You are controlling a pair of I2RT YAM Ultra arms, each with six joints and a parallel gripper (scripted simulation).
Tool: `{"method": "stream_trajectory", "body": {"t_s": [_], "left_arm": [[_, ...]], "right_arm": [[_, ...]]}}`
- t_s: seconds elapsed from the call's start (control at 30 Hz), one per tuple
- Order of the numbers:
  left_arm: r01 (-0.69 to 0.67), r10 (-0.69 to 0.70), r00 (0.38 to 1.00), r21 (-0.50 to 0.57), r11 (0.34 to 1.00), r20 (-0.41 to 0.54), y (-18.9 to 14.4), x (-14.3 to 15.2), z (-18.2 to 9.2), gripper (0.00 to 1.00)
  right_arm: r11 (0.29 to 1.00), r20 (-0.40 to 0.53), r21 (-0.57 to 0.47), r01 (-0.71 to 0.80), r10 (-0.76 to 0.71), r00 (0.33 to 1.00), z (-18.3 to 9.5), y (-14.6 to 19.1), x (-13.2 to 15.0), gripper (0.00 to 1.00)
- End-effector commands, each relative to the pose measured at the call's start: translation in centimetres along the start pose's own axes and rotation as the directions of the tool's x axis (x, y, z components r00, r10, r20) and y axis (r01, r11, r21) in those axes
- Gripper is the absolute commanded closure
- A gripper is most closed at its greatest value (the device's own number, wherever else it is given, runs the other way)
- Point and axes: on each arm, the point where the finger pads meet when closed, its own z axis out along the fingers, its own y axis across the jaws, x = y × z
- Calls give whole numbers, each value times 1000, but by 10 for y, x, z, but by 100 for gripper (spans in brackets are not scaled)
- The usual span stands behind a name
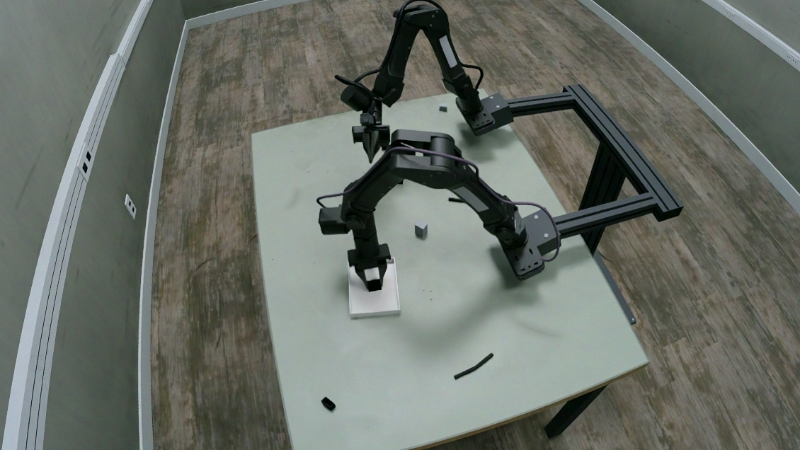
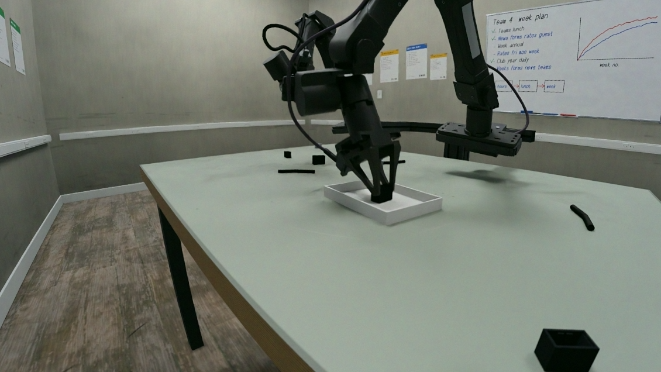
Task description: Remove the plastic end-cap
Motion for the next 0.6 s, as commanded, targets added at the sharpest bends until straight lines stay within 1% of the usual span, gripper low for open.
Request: {"method": "stream_trajectory", "body": {"t_s": [0.0, 0.03, 0.07, 0.2, 0.27, 0.4, 0.43, 0.47, 0.53, 0.57], "left_arm": [[-8, 8, 1000, -20, 1000, -4, 2, 0, -4, 61], [0, 0, 1000, -37, 999, -3, 6, 2, -11, 50], [8, -8, 1000, -48, 999, 2, 9, 3, -20, 42], [15, -15, 1000, -52, 999, 5, 11, 3, -46, 42], [15, -15, 1000, -52, 999, 5, 11, 3, -46, 42], [16, -15, 1000, -51, 999, 6, 10, 4, -72, 42], [16, -16, 1000, -50, 999, 6, 9, 4, -77, 40], [23, -22, 1000, -44, 999, 13, 8, 3, -83, 40], [67, -65, 997, -40, 997, 47, 7, 1, -91, 40], [105, -102, 992, -41, 994, 75, 7, -2, -92, 40]], "right_arm": [[999, 32, -10, 45, -45, 998, 1, -1, -22, 100], [999, 32, -10, 45, -45, 998, 1, -1, -22, 100], [999, 32, -10, 45, -45, 998, 1, -1, -22, 100], [999, 32, -10, 45, -45, 998, 1, -1, -22, 100], [999, 32, -10, 45, -45, 998, 1, -1, -22, 100], [999, 32, -10, 45, -45, 998, 1, -1, -22, 100], [999, 32, -10, 45, -45, 998, 1, -1, -22, 100], [999, 27, -13, 37, -37, 999, 1, 0, -20, 100], [1000, -1, 26, 8, -8, 1000, -5, -7, -20, 100], [998, -28, 51, -25, 26, 999, -9, -10, -13, 100]]}}
